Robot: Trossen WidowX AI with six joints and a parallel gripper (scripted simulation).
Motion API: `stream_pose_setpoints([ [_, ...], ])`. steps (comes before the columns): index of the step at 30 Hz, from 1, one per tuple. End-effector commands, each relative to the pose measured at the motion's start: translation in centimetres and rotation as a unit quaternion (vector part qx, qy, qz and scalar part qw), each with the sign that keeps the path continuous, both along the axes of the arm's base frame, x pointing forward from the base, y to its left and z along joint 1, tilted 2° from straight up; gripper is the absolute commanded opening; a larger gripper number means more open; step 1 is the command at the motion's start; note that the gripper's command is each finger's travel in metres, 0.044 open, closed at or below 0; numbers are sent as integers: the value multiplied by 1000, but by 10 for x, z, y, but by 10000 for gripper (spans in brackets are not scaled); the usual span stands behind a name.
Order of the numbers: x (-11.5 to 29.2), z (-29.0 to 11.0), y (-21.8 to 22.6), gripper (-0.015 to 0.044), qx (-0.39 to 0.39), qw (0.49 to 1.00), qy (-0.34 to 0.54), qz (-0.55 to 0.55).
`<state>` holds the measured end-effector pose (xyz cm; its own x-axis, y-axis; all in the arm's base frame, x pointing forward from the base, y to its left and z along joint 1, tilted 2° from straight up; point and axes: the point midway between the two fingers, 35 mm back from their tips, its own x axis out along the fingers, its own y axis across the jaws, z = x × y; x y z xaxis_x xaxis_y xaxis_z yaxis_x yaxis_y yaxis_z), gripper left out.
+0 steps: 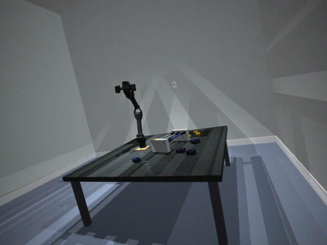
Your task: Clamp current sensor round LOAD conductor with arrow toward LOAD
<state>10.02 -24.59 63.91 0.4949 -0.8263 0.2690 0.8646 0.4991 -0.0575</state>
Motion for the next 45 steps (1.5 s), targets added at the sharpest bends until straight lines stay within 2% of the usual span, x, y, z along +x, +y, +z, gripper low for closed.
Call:
stream_pose_setpoints([
  [1, 2, -1, 0, 426, 1, 1000, 0, 3],
  [2, 7, -4, 0, 440, 2, 1000, 0, 12],
  [10, 96, -67, 18, 440, 31, 988, 6, 149],
  [20, 189, -172, 102, 440, 62, 946, 31, 316],
  [26, 216, -245, 175, 440, 75, 907, 56, 412],
  [32, 216, -314, 244, 440, 80, 863, 81, 492],
  [38, 217, -322, 239, 440, 92, 865, 102, 483],
  [41, 216, -349, 208, 440, 151, 870, 187, 430],
  [45, 191, -383, 168, 440, 248, 854, 293, 351],
])
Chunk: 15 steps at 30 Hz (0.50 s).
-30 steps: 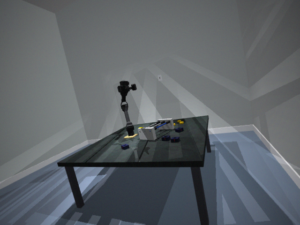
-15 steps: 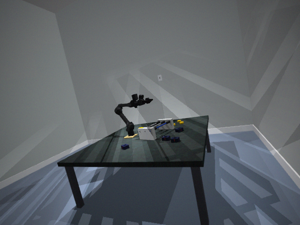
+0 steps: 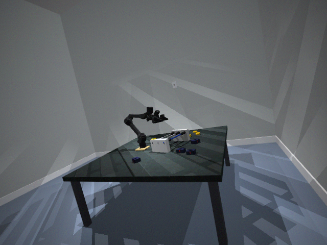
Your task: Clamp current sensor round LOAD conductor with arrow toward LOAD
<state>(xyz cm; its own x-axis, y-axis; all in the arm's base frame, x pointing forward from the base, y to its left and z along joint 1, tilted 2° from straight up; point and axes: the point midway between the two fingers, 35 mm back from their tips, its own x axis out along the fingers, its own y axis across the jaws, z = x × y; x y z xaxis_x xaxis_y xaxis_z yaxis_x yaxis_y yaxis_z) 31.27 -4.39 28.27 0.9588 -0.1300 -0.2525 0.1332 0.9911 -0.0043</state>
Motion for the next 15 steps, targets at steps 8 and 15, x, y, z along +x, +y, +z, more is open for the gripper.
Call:
stream_pose_setpoints([
  [8, -106, -62, -67, 440, 119, 915, 357, -147],
  [15, -132, -64, -66, 440, 153, 885, 408, -166],
])
